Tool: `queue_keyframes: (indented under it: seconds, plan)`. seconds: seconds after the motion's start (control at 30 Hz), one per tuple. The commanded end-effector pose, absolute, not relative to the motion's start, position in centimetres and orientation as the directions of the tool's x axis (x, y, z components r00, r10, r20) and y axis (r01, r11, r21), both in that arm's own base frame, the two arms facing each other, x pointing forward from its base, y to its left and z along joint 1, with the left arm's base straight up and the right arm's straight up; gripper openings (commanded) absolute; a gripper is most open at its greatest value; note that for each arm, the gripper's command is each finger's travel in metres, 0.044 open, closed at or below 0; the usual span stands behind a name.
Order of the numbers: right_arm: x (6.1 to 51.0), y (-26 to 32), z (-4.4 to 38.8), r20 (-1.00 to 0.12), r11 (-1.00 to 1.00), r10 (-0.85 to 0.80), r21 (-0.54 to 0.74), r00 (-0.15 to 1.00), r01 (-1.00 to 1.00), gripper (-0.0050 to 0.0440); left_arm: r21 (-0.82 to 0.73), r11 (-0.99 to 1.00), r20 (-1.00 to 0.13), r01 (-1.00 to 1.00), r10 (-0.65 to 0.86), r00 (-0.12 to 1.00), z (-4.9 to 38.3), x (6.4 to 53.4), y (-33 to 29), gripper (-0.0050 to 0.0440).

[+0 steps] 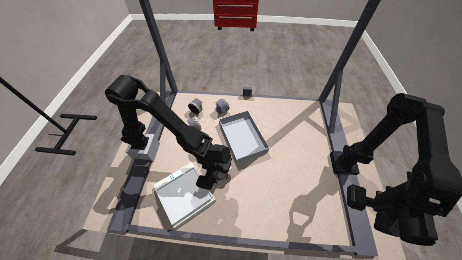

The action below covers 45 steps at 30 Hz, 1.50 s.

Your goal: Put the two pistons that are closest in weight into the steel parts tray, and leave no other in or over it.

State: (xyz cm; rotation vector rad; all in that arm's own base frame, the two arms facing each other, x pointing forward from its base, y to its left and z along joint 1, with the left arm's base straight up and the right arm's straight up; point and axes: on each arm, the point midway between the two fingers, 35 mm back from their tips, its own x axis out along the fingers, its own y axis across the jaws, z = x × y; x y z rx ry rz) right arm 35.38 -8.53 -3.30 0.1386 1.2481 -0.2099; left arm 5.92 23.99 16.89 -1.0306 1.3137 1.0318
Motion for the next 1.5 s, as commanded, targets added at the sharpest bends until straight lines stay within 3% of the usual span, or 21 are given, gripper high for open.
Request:
queue_keyframes:
  seconds: [0.0,0.53,1.47]
  plan:
    - [36.1,-8.8,-2.3,-0.938,0.972,-0.092,-0.011,0.334,0.237,0.0392,0.000,0.239,-1.000,-0.971,0.017,0.004,17.4,6.0,24.4,0.0400]
    - [36.1,-8.8,-2.3,-0.938,0.972,-0.092,-0.011,0.334,0.237,0.0392,0.000,0.239,-1.000,-0.971,0.017,0.004,17.4,6.0,24.4,0.0400]
    - [35.2,-8.6,2.5,-0.931,0.971,-0.098,-0.012,0.353,0.238,0.0392,0.000,0.239,-1.000,-0.971,0.017,0.004,17.4,6.0,24.4,0.0400]
